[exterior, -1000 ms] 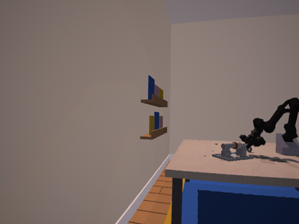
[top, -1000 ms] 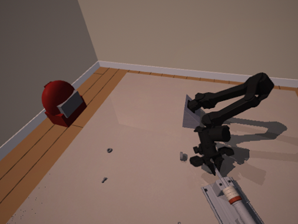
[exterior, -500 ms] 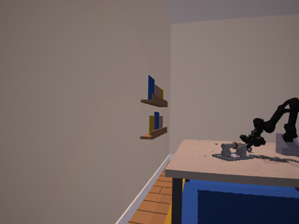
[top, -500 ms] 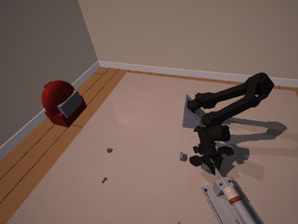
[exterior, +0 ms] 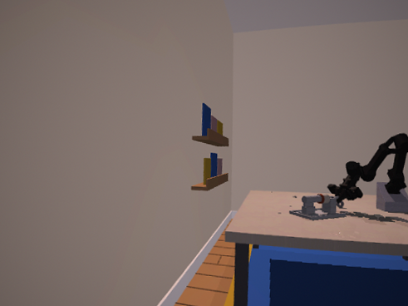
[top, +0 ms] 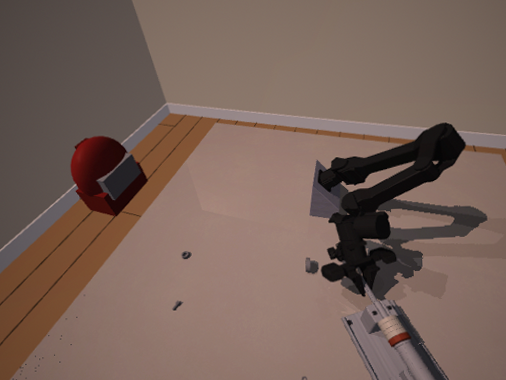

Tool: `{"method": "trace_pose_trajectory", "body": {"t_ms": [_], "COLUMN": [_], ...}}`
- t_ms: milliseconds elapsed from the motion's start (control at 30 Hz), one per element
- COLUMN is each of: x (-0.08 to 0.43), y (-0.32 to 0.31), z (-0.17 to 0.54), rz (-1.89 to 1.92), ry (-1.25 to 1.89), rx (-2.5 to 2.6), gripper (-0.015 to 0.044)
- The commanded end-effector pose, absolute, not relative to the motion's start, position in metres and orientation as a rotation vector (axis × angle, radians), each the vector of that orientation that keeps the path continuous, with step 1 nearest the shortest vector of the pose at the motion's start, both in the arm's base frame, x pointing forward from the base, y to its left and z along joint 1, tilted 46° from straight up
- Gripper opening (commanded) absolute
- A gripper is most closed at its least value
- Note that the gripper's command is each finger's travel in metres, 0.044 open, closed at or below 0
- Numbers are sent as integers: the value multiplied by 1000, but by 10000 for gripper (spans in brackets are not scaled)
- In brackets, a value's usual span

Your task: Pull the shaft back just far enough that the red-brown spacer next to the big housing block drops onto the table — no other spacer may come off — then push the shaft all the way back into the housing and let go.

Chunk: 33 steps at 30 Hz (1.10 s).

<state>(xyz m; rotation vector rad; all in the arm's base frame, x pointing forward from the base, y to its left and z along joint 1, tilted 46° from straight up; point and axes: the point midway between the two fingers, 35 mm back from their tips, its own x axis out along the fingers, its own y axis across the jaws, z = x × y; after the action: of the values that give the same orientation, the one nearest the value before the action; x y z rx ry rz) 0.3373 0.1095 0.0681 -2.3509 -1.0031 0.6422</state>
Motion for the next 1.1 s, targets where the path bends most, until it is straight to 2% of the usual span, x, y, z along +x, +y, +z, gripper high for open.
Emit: {"method": "trace_pose_trajectory", "body": {"t_ms": [0, 1067], "x": [336, 332], "y": [108, 107], "z": [67, 65], "rz": [642, 642], "ry": [-1002, -1002], "rx": [-2355, -2355], "gripper": [0, 0]}}
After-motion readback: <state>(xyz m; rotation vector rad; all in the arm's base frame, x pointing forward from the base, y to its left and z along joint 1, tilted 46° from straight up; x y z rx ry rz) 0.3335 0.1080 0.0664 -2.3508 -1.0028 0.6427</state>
